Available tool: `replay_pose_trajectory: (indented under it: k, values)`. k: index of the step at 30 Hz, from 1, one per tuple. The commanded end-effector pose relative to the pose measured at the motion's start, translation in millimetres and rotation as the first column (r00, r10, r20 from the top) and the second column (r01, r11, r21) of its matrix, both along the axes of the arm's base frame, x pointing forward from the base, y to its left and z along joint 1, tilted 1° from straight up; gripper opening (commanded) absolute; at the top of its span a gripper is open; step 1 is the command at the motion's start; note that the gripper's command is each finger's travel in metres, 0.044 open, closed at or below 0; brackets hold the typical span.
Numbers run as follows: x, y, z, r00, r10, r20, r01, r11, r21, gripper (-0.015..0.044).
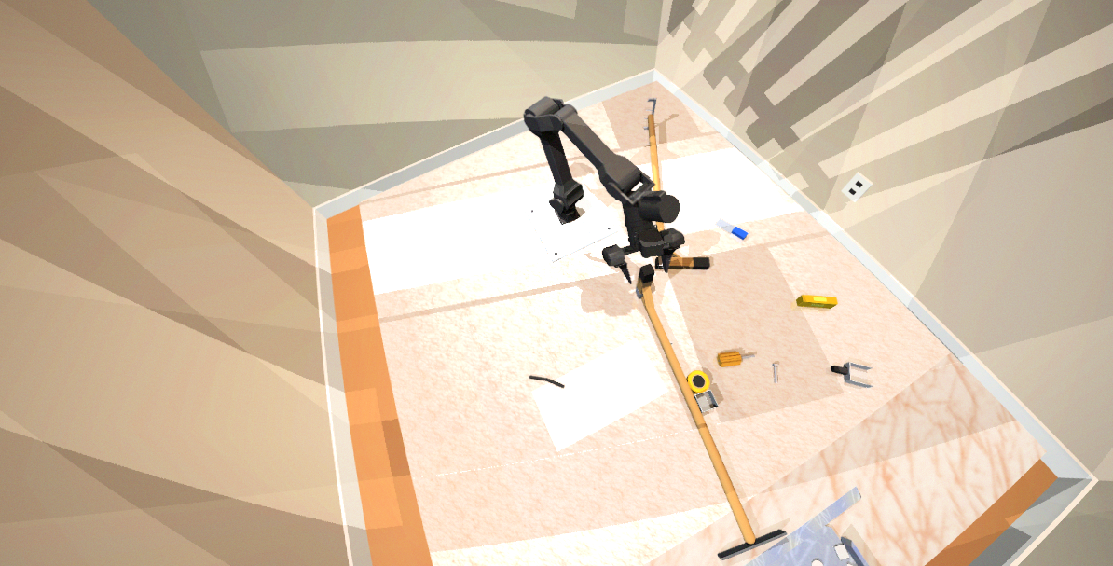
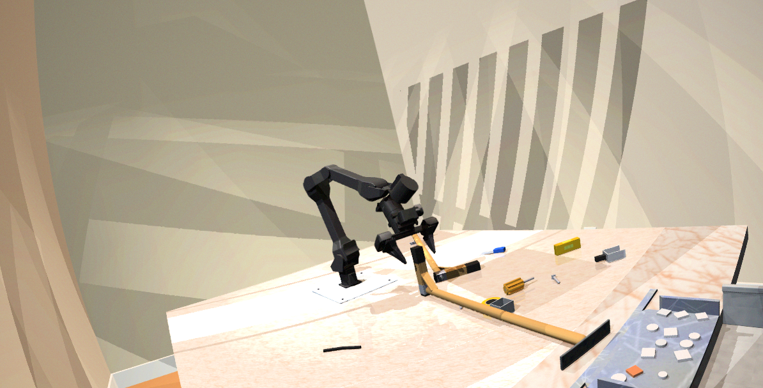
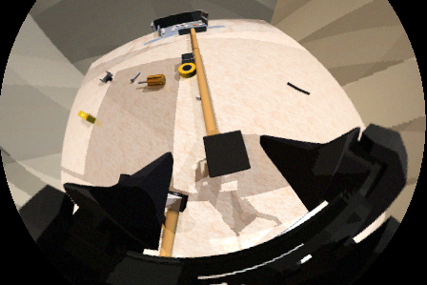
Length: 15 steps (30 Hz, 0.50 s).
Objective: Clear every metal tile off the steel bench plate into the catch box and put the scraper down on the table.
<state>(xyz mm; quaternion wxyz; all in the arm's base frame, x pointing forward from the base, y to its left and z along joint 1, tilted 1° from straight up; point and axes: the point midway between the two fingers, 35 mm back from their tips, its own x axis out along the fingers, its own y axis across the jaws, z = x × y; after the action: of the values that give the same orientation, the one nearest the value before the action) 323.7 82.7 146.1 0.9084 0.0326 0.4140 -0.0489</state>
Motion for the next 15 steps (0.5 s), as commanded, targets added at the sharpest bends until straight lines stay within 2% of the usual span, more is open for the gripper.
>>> replay_pose_trajectory:
  k: [1, 15]
  values:
    - [3, 0, -9, 1.000, 0.007, -0.012, -0.007, 1.000, -0.006, 0.0440]
    - [14, -4, -25, 1.000, 0.007, -0.011, -0.007, 1.000, -0.006, 0.0440]
